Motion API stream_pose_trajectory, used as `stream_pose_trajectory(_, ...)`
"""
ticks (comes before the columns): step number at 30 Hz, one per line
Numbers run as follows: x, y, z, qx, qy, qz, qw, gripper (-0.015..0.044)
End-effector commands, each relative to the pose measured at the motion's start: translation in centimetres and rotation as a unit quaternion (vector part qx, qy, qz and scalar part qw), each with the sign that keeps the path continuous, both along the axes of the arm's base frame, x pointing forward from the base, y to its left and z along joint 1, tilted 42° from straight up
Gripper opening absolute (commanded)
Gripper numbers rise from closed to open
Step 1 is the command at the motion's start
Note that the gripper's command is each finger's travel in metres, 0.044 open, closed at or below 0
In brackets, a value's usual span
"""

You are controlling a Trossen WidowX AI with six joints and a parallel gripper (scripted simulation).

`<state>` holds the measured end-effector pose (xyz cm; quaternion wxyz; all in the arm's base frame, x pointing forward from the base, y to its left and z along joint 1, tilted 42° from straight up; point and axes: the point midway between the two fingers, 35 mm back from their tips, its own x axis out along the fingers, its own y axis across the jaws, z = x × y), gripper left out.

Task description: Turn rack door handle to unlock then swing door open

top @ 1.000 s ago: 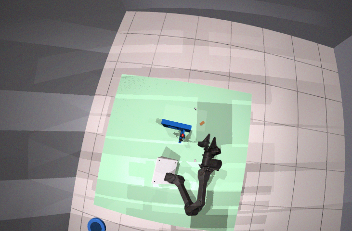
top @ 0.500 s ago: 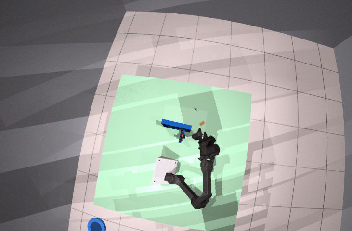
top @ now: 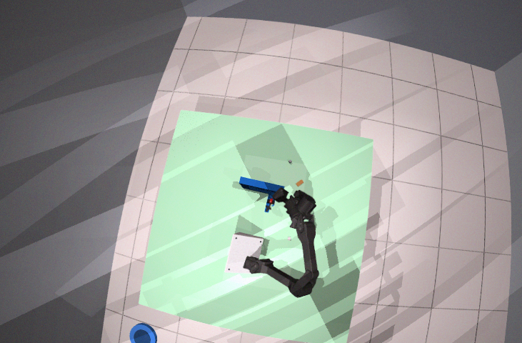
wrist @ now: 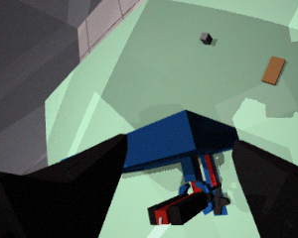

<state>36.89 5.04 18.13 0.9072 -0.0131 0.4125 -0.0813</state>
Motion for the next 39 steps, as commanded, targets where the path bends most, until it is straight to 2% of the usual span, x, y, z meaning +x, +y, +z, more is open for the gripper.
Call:
stream_pose_trajectory(1,-0.2,0.5,-1.3,-0.021,0.046,-0.01,0.999,0.0295)
stream_pose_trajectory(23,-2.8,2.9,-6.2,-0.196,0.255,-0.027,0.946,0.0295)
stream_pose_trajectory(32,-3.6,3.7,-6.8,-0.28,0.31,-0.027,0.908,0.0295)
stream_pose_trajectory(39,-3.6,3.6,-7.0,-0.286,0.313,-0.026,0.905,0.0295)
